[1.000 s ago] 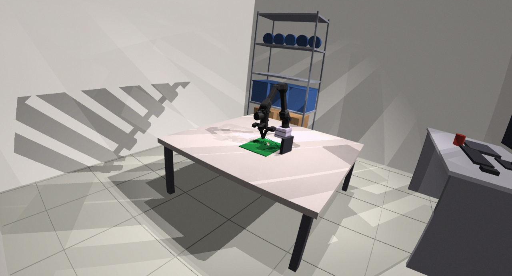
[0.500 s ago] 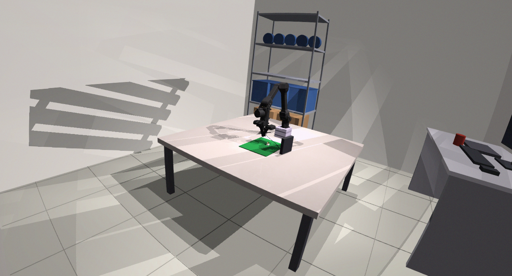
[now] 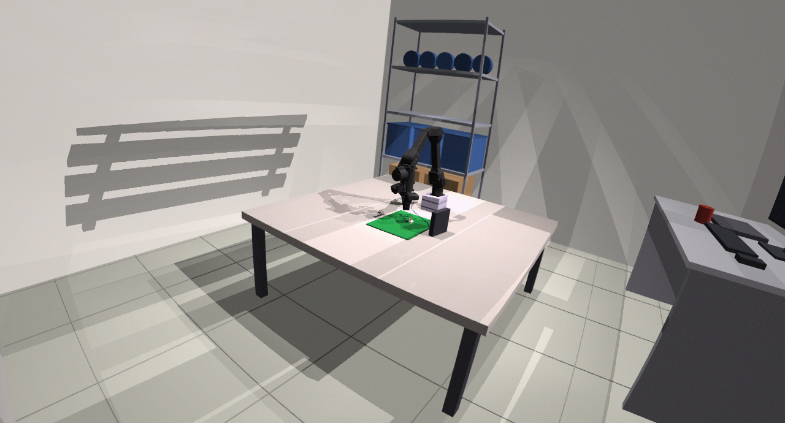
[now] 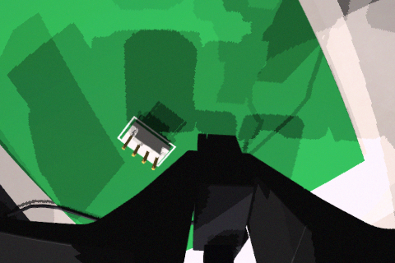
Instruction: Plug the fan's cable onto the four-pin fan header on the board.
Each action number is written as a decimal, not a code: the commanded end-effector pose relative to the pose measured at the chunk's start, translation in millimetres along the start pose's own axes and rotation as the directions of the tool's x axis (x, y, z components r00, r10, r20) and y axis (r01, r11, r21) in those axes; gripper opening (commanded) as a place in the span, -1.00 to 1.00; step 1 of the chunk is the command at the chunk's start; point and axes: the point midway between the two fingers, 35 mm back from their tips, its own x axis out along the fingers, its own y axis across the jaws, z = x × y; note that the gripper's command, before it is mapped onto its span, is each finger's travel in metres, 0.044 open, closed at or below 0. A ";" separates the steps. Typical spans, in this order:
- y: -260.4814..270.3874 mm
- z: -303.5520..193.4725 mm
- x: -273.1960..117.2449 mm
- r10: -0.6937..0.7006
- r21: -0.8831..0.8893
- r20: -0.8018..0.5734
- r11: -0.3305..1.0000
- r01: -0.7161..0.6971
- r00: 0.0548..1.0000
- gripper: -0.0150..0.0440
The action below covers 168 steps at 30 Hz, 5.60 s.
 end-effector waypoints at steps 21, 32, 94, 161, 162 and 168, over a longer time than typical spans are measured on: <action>17.1 -7.9 0.1 0.003 0.723 -0.003 0.691 0.000 1.000 -0.49; 24.7 -11.8 0.2 0.003 0.928 -0.003 0.373 0.002 1.000 -0.49; 38.0 -28.7 21.5 0.004 0.803 -0.004 -0.596 0.006 1.000 -0.49; 38.0 -28.8 42.3 0.004 0.806 -0.004 -0.591 0.006 1.000 -0.49; 38.0 -28.8 43.1 0.004 0.806 -0.004 -0.591 0.006 1.000 -0.49; 38.5 -29.2 43.0 0.007 0.804 -0.006 -0.594 0.009 1.000 -0.40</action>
